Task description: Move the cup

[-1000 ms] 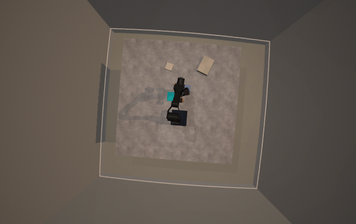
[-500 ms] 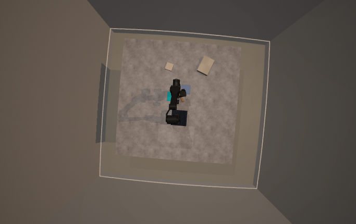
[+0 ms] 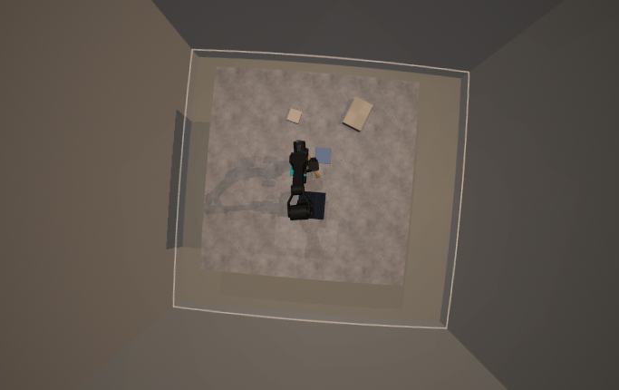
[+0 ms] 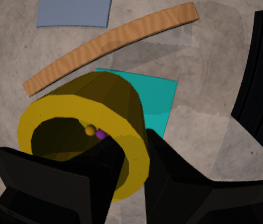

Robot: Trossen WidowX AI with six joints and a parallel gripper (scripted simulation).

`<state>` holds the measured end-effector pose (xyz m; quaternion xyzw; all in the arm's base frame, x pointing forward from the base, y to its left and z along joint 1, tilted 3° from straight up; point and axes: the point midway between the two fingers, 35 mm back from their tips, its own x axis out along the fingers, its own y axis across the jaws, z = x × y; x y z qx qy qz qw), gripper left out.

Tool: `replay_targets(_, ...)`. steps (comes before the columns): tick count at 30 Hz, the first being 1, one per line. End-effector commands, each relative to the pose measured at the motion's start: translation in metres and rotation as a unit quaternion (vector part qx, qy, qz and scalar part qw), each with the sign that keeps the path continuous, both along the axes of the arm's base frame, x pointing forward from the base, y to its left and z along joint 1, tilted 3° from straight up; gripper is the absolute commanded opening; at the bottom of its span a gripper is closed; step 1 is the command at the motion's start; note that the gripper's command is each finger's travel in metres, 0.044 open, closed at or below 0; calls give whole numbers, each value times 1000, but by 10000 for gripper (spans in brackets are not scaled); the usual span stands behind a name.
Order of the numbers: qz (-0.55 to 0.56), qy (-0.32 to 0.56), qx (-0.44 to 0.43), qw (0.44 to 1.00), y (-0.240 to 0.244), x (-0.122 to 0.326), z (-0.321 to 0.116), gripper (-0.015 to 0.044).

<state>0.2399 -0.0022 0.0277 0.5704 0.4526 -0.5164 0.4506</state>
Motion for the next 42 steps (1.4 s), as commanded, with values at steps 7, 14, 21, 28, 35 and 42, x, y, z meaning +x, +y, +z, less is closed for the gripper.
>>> replay_targets(7, -2, 4, 0, 1000, 17, -12, -2, 0)
replay_targets(14, -2, 4, 0, 1000, 28, -18, -2, 0)
replay_targets(21, -2, 4, 0, 1000, 29, -17, -8, 0)
replay_targets(28, -2, 4, 0, 1000, 30, -17, -17, 0)
replay_targets(35, -2, 4, 0, 1000, 31, -16, -26, 0)
replay_targets(42, -2, 5, 0, 1000, 32, -16, -36, 0)
